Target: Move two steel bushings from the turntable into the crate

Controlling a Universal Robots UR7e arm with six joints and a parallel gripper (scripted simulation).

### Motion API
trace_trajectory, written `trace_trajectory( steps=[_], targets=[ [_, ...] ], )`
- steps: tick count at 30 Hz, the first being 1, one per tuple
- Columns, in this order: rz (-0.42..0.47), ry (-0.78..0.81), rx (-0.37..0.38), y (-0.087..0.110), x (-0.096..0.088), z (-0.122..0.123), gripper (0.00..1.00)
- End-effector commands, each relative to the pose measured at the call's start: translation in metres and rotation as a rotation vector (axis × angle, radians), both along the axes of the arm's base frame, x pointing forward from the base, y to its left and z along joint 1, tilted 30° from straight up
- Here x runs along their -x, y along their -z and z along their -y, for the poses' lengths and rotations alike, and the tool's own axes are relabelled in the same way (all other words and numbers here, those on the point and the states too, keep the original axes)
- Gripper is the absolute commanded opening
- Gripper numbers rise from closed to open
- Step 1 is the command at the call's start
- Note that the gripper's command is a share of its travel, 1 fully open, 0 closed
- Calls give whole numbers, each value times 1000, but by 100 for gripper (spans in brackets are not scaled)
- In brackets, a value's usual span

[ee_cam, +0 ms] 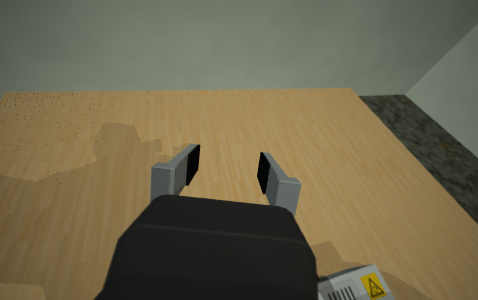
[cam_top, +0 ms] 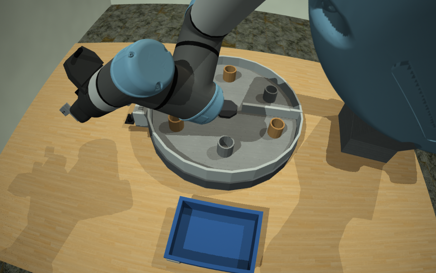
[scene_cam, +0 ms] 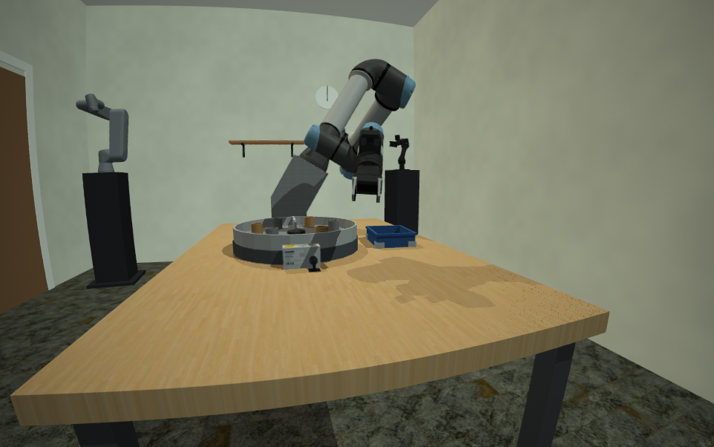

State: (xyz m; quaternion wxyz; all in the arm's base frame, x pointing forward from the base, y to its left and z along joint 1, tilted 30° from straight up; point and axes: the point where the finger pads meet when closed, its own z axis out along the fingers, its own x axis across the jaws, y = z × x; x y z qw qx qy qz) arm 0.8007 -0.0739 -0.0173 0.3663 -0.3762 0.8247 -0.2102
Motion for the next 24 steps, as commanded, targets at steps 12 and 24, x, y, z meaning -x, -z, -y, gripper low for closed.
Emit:
trace_trajectory(
  steps=[12,24],
  targets=[
    [2,1,1,-1,0,1,100],
    [2,1,1,-24,53,1,100]
  ],
)
